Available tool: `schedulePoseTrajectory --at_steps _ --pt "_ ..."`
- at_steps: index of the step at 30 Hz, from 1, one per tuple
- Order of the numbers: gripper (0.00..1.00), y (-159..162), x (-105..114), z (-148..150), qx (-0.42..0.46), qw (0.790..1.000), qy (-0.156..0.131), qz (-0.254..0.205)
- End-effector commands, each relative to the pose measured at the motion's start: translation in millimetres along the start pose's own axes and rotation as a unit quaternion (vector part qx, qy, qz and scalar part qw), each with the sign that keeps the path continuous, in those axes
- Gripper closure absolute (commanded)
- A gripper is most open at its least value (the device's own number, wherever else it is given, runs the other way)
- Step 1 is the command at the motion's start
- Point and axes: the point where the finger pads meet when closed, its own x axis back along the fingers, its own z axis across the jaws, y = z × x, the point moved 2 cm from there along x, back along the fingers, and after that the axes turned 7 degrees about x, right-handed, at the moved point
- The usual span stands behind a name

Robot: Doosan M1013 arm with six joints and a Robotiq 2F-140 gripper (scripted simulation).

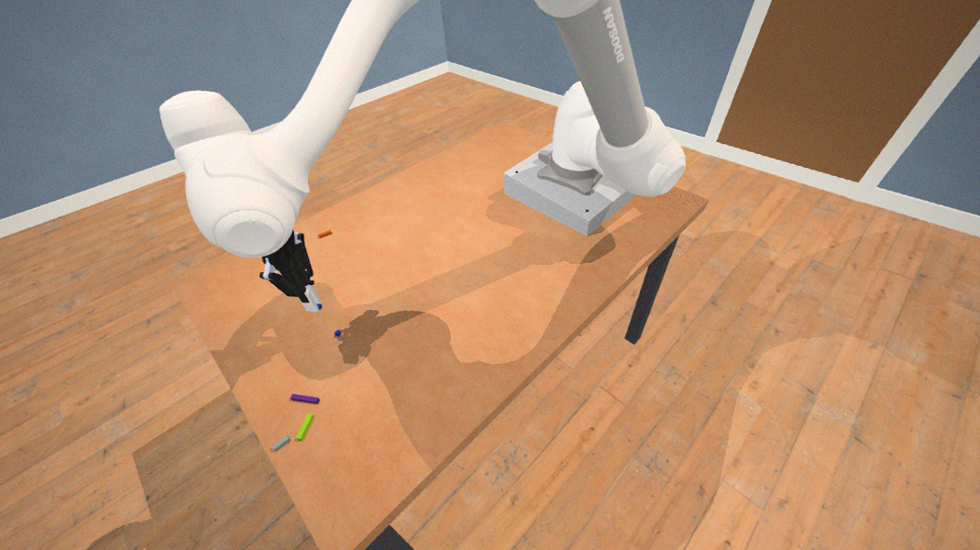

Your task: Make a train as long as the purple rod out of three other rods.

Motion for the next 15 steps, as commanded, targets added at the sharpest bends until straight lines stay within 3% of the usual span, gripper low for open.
schedulePoseTrajectory --at_steps 1,7,15 --pt "0.88 0.0 -2.4 0.0 0.000 1.000 0.000 0.000" --pt "0.88 0.3 -11.8 0.1 0.000 1.000 0.000 0.000" --pt "0.88 1.1 -44.8 0.3 0.000 1.000 0.000 0.000"
